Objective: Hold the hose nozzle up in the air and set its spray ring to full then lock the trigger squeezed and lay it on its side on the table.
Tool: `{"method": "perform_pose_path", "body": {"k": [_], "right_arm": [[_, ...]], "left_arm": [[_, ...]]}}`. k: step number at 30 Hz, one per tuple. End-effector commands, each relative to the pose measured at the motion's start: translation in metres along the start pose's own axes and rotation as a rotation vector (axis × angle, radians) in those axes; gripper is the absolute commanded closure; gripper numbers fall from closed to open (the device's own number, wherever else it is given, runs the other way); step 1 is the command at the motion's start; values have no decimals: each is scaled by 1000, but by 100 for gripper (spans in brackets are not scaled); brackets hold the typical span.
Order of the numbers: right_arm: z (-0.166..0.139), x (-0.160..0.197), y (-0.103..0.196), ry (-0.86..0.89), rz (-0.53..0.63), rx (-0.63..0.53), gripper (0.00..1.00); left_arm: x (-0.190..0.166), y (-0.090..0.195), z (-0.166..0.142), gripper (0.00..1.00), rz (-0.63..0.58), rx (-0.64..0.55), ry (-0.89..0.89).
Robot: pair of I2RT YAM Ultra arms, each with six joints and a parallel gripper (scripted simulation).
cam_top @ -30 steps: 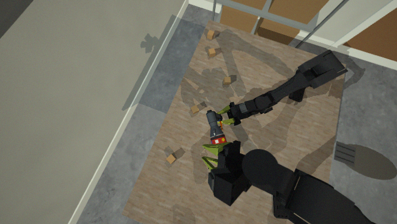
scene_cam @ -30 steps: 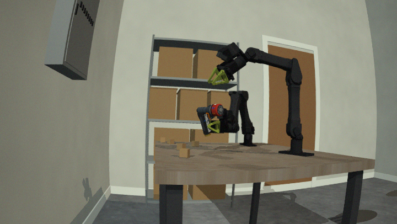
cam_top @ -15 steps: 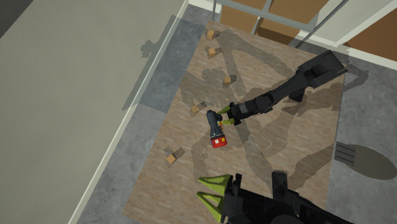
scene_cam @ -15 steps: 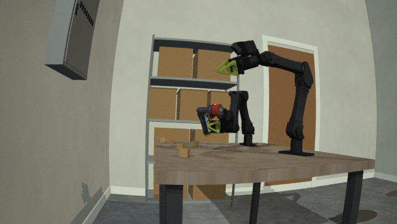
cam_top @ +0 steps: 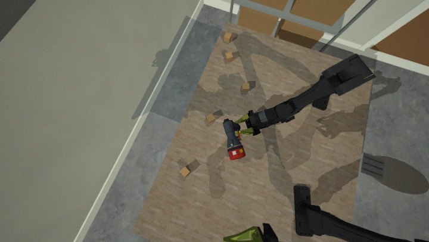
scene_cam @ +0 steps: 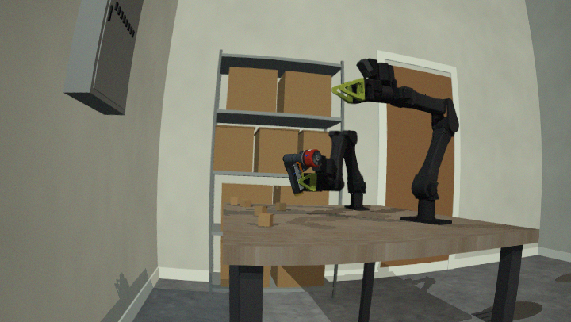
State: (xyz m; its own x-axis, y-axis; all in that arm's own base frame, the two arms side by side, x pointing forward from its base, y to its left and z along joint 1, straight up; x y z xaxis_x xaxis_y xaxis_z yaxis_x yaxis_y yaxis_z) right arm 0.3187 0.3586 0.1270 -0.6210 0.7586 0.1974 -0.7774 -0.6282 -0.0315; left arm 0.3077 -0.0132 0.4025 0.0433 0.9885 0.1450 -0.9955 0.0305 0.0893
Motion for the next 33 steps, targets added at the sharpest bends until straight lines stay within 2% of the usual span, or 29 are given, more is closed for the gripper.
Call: {"method": "perform_pose_path", "body": {"k": [1,6,7,9,14,21,33], "right_arm": [[53,17,-7,-48,47,-184,65],[53,17,-7,-48,47,-184,65],[53,17,-7,-48,47,-184,65],[53,17,-7,-48,47,-184,65],[53,17,-7,-48,47,-184,65],[53,17,-7,-48,47,-184,65],[53,17,-7,-48,47,-184,65]], "left_arm": [[14,13,15,63,22,-173,-96],[17,9,8,63,30,-141,-76],[14,6,11,63,20,-131,-54],[22,21,28,63,53,-178,-37],[14,7,19,63,38,-139,-32],[13,13,19,63,39,-131,-45],[12,8,18,63,32,-118,-54]]}}
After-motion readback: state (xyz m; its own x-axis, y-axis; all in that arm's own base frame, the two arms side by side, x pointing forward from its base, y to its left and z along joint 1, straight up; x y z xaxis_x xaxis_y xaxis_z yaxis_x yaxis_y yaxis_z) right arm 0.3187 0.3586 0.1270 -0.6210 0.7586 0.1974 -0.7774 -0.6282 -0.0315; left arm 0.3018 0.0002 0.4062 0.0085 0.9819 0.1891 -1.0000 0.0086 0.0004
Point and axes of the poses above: on each arm, the point where the finger pads meet when closed, its own y axis back along the fingers, its own x axis across the jaws, z = x × y, the point moved 8 cm from there along y, back along the fingers, and after that the axes turned 11 degrees about -y, right-handed, at the moved point
